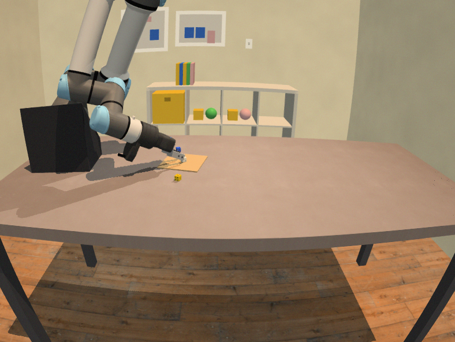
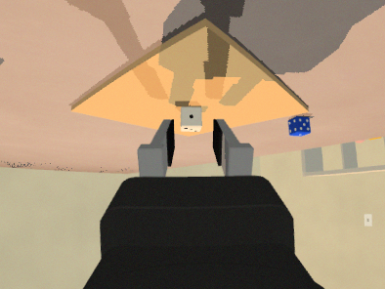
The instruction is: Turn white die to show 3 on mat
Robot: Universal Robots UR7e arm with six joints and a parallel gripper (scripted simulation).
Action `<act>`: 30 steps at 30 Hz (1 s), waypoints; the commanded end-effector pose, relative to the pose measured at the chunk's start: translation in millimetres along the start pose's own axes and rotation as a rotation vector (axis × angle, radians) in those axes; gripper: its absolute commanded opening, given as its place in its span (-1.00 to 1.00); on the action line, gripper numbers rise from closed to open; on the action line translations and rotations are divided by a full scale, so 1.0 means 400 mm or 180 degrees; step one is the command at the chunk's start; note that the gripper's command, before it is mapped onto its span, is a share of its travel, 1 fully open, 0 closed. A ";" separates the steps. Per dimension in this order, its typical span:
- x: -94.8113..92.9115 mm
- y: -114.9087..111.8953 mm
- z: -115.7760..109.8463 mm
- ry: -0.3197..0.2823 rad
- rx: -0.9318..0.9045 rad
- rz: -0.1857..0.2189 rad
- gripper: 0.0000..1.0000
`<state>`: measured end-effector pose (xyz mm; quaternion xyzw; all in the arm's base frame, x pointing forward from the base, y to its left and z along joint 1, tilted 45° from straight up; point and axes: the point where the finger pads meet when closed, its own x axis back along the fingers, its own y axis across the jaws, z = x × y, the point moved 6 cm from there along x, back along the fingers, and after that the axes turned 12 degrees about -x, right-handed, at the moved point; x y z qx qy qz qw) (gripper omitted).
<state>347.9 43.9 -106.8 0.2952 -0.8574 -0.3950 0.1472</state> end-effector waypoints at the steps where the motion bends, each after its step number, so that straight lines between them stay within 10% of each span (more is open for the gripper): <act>1: 0.032 -0.001 0.000 -0.0004 0.0003 -0.0001 0.27; 30: 0.087 0.004 -0.023 -0.0004 0.0003 -0.0001 0.27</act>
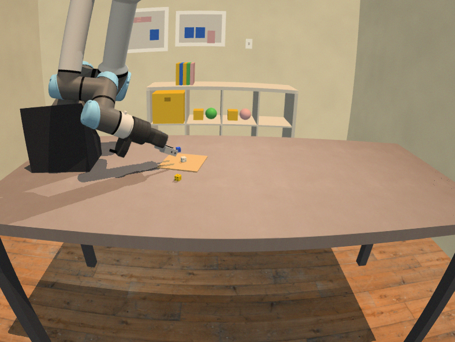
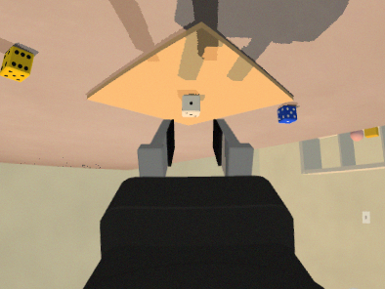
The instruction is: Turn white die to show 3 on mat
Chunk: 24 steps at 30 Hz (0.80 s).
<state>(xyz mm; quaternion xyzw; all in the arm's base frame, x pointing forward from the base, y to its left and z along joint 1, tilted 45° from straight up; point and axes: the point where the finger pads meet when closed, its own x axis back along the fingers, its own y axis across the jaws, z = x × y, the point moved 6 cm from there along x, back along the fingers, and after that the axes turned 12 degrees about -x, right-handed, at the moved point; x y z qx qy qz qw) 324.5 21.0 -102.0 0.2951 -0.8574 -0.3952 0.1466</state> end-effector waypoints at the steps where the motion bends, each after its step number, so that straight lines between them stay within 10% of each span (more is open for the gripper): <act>1: 0.009 0.003 -0.016 -0.0001 0.0003 0.0000 0.27; 24: 0.064 0.024 -0.116 -0.0001 0.0003 0.0000 0.27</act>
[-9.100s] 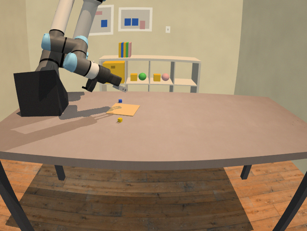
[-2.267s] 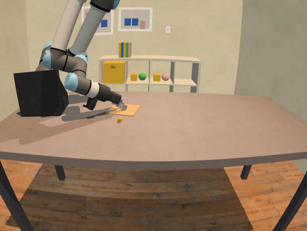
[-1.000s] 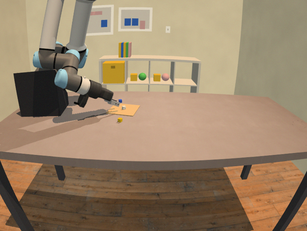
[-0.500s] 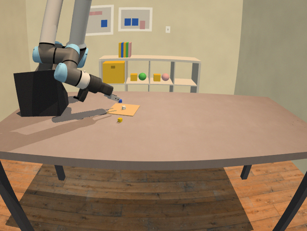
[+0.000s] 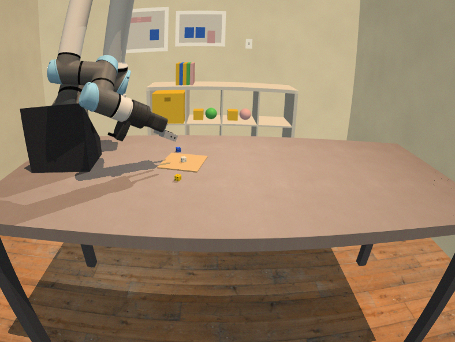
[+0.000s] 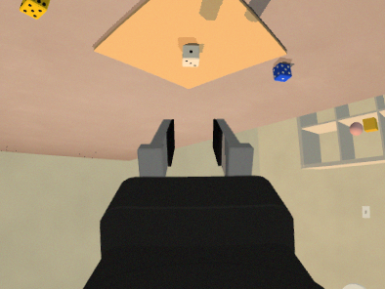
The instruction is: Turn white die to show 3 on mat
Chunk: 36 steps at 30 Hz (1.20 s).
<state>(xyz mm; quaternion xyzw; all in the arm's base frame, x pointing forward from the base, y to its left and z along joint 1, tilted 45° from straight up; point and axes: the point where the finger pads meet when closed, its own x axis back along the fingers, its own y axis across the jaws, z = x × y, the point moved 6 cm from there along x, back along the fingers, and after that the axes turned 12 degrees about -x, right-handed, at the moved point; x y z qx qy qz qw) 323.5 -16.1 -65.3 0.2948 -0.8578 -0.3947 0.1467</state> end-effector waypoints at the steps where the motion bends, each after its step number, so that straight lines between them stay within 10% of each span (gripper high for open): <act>1: 0.002 0.000 -0.003 -0.0001 0.0000 -0.0002 0.27; 12: 0.003 -0.006 0.001 0.0263 -0.0046 -0.0080 0.27; 23: 0.000 -0.029 -0.026 0.1412 -0.0199 -0.0196 0.27; 26: -0.001 -0.029 -0.026 0.1416 -0.0199 -0.0196 0.27; 36: -0.047 -0.022 -0.128 0.2535 -0.0210 0.0073 0.27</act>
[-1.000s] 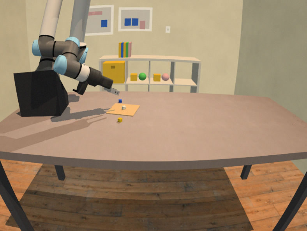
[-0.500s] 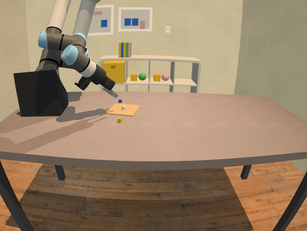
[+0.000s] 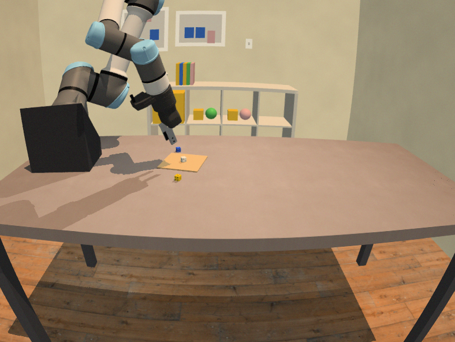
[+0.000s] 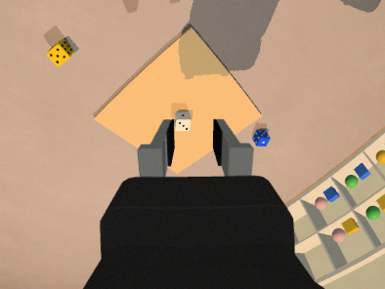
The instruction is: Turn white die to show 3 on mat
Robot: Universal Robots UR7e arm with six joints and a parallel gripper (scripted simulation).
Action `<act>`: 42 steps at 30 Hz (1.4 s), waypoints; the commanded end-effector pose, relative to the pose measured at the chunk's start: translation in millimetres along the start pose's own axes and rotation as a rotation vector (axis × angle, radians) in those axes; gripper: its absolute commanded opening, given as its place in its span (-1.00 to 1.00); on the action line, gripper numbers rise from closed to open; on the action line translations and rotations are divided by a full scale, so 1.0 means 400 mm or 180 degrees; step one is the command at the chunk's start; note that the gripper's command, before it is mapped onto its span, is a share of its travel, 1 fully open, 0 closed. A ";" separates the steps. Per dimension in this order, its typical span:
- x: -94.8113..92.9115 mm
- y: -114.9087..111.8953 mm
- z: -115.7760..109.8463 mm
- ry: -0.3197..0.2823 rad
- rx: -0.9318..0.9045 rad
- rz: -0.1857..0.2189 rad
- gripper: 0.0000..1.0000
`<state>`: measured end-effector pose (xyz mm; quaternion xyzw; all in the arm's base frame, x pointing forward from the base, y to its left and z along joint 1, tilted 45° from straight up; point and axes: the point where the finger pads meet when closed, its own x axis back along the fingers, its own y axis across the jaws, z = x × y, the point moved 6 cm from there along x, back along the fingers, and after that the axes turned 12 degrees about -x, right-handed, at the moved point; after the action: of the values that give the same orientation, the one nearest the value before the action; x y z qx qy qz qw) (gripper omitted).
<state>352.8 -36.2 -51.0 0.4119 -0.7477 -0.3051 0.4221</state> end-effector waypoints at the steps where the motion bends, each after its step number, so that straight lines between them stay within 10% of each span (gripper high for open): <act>1: 0.009 0.013 -0.059 0.0516 -0.0072 0.0188 0.27; 17: 0.013 0.097 -0.225 0.1227 -0.0090 0.0782 0.27; 24: 0.012 0.101 -0.232 0.1246 -0.0088 0.0808 0.27; 25: 0.012 0.101 -0.232 0.1246 -0.0088 0.0808 1.00; 42: 0.022 0.104 -0.236 0.1247 -0.0089 0.0808 1.00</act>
<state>418.4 -32.4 27.2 0.3604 -0.6926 -0.1743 0.6001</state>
